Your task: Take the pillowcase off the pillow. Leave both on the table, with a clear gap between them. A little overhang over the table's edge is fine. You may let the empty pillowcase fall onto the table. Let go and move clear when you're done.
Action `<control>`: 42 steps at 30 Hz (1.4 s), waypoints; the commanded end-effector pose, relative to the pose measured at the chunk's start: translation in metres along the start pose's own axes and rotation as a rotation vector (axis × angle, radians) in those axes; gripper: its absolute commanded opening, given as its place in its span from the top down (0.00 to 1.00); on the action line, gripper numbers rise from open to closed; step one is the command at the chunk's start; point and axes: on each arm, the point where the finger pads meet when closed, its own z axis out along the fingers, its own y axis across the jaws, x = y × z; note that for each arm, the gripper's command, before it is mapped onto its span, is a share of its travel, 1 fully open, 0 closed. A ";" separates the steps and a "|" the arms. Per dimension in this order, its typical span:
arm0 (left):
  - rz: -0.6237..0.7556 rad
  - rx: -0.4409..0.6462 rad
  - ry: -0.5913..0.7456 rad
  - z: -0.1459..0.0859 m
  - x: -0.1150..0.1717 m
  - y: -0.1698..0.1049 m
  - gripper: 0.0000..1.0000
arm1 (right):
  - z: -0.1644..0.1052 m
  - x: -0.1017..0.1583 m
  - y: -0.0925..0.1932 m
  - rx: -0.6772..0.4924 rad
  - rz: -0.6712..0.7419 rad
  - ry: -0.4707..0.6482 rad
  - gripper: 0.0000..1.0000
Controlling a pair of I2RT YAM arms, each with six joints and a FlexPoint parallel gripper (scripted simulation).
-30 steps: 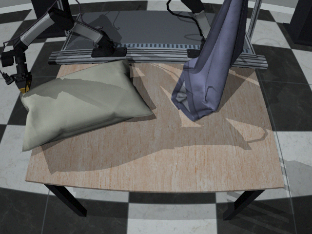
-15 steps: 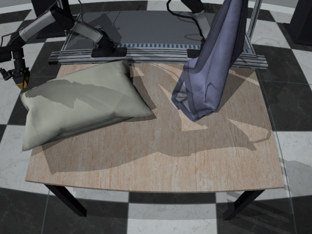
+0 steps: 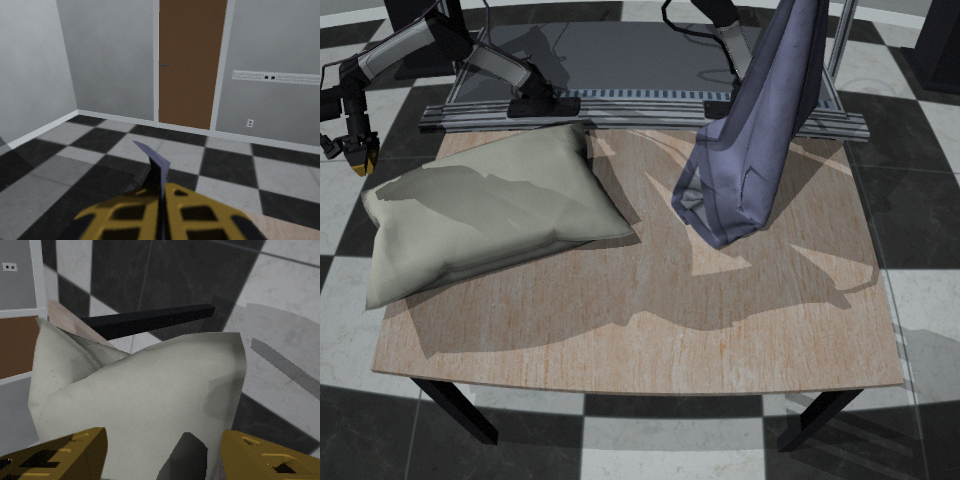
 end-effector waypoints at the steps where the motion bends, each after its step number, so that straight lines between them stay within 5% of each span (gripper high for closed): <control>1: 0.005 -0.012 -0.001 0.002 -0.002 0.011 1.00 | -0.021 0.007 0.020 -0.009 -0.046 -0.026 0.40; 6: 0.005 -0.012 -0.001 0.002 -0.002 0.011 1.00 | -0.020 0.000 0.012 0.001 -0.047 -0.052 0.40; 23: 0.005 -0.012 -0.001 0.002 -0.002 0.011 1.00 | -0.033 0.026 0.050 0.036 -0.221 -0.149 0.40; 42: 0.005 -0.012 -0.001 0.002 -0.002 0.011 1.00 | -0.053 0.083 0.106 0.039 -0.489 -0.261 0.40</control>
